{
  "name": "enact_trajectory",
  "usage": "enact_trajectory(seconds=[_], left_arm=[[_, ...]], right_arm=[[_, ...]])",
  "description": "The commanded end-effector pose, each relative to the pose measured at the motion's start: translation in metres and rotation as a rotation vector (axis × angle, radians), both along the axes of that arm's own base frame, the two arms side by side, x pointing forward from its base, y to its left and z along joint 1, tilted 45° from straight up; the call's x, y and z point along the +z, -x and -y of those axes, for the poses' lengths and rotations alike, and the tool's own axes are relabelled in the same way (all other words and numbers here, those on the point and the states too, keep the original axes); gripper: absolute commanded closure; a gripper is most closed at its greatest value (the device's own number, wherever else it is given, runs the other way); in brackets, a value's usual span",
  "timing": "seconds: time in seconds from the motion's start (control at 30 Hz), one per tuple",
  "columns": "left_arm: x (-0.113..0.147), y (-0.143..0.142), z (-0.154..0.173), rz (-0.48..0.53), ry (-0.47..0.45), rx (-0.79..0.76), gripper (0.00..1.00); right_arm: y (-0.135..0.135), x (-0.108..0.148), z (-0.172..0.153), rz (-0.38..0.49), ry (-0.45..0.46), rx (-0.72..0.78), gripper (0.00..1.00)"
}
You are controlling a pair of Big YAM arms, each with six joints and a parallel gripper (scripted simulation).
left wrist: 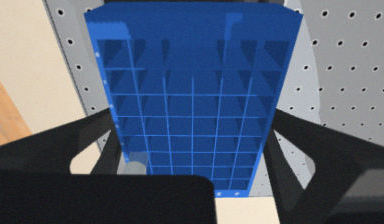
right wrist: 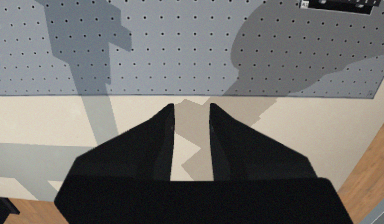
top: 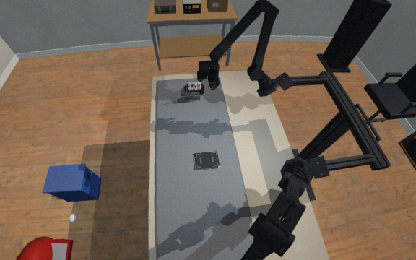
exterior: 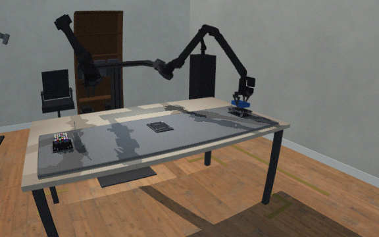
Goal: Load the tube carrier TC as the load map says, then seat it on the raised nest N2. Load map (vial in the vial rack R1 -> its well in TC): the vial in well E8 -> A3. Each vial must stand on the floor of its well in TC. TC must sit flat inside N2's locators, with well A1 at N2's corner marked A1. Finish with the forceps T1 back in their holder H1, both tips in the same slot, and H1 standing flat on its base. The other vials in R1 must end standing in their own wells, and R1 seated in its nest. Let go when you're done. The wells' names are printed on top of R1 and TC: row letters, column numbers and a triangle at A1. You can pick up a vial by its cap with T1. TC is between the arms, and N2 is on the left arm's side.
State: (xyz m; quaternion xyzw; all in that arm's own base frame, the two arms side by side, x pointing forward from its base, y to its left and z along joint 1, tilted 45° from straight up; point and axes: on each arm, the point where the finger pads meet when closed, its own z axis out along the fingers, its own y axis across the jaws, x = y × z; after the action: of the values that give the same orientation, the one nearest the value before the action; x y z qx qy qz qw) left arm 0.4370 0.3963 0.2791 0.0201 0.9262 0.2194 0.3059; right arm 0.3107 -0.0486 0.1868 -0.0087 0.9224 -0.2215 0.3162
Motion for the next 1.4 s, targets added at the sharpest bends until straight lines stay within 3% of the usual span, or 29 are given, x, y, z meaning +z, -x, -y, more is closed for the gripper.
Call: enact_trajectory(seconds=[0.0,1.37], left_arm=[[0.0271,0.0003,0.0073,0.049,-0.036,0.003,1.00],[0.0302,-0.0011,0.0080,0.054,-0.040,0.002,1.00]], right_arm=[[-0.0043,0.0112,-0.0010,0.024,-0.006,-0.006,0.76],[-0.0043,0.0112,-0.0010,0.024,-0.006,-0.006,0.76]])
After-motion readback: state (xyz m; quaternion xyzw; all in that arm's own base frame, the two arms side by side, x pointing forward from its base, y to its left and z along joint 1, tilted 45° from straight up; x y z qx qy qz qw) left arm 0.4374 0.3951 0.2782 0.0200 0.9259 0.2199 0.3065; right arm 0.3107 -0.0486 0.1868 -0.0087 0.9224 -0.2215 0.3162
